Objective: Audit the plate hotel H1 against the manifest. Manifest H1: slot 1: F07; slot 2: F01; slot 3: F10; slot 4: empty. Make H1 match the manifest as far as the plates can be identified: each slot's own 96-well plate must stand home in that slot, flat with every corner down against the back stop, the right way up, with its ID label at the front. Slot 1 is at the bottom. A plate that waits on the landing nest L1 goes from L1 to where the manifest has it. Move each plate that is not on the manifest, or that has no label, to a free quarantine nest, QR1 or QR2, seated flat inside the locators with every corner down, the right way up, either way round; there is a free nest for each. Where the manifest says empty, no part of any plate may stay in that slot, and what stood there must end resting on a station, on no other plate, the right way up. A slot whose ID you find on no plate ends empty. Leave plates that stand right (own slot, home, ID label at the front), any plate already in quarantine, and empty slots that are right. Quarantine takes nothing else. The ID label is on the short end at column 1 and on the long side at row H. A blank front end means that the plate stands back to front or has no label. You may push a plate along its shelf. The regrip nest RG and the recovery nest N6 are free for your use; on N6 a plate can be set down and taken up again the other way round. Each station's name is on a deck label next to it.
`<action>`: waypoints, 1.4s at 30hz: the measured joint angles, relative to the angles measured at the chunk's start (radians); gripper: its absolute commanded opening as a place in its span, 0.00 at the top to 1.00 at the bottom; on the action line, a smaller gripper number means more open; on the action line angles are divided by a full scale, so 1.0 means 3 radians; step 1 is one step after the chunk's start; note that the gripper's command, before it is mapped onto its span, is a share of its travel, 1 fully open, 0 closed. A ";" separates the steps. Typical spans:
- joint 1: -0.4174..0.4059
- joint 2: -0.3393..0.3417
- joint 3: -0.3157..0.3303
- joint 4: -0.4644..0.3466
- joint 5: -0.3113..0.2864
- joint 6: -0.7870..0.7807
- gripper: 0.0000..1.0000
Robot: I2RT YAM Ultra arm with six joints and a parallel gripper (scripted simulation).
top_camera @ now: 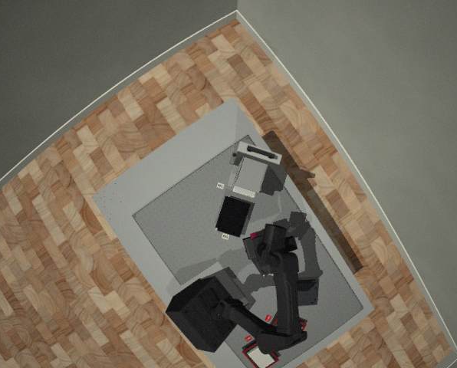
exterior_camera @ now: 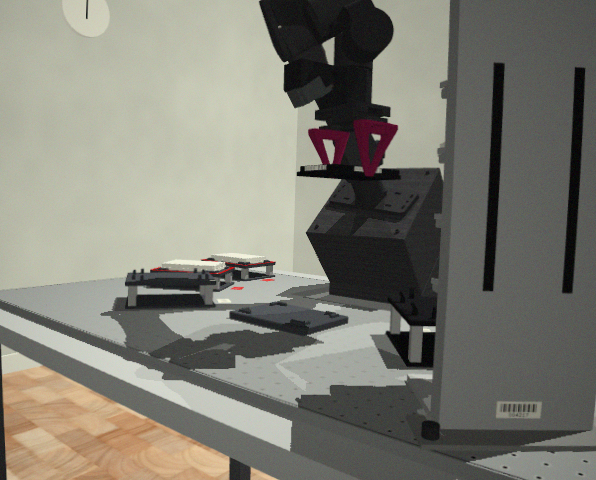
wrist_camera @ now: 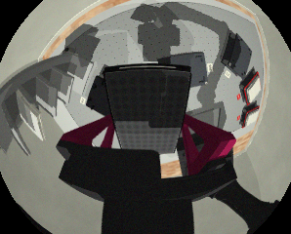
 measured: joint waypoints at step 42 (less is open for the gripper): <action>-0.1010 -0.0696 -0.0394 0.0116 -0.0547 0.1067 0.14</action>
